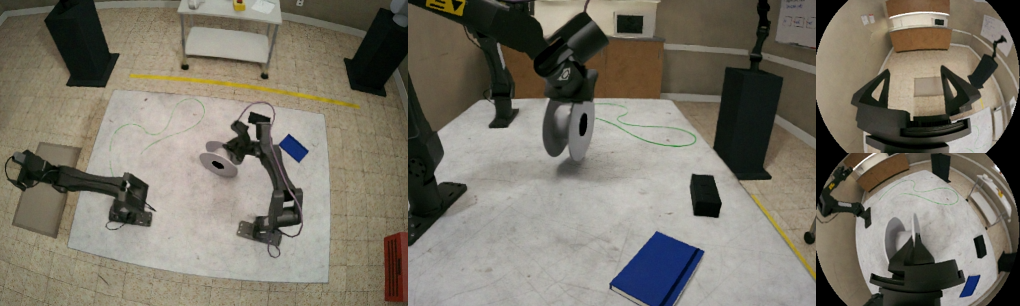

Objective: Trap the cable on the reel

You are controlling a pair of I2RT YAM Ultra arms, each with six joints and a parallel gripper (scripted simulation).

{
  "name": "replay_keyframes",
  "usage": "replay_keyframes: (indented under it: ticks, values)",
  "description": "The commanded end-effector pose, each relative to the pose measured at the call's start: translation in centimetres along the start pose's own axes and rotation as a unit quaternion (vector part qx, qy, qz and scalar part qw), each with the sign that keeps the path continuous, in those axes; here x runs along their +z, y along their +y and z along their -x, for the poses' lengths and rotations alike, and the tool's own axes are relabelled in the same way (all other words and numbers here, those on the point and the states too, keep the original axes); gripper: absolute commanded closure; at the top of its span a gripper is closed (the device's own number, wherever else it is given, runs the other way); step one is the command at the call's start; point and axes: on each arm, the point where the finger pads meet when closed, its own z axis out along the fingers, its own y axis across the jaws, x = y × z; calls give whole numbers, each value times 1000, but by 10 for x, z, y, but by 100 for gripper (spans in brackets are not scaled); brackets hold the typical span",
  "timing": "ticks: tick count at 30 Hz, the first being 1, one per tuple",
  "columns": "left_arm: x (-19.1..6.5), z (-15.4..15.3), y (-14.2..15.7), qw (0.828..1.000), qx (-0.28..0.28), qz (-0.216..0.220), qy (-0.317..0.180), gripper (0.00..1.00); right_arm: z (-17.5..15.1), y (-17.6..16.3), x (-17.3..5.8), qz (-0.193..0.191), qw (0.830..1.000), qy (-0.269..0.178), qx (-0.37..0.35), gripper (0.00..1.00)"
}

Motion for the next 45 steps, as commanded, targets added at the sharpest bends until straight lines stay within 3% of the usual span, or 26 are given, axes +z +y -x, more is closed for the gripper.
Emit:
replay_keyframes:
  ticks: [1, 10, 45]
  values:
    - [2, 1, 0, 1000, 3, 3, -3, 0, 34, 0, -10, -10, 999, -33, -37, 100]
    - [2, 1, 0, 1000, 3, 3, -3, 0, 16, 7, -4, -5, 1000, -21, -17, 100]
    - [2, 1, 0, 1000, 3, 3, -3, 0, 15, 3, -7, -44, 999, -21, 4, 100]
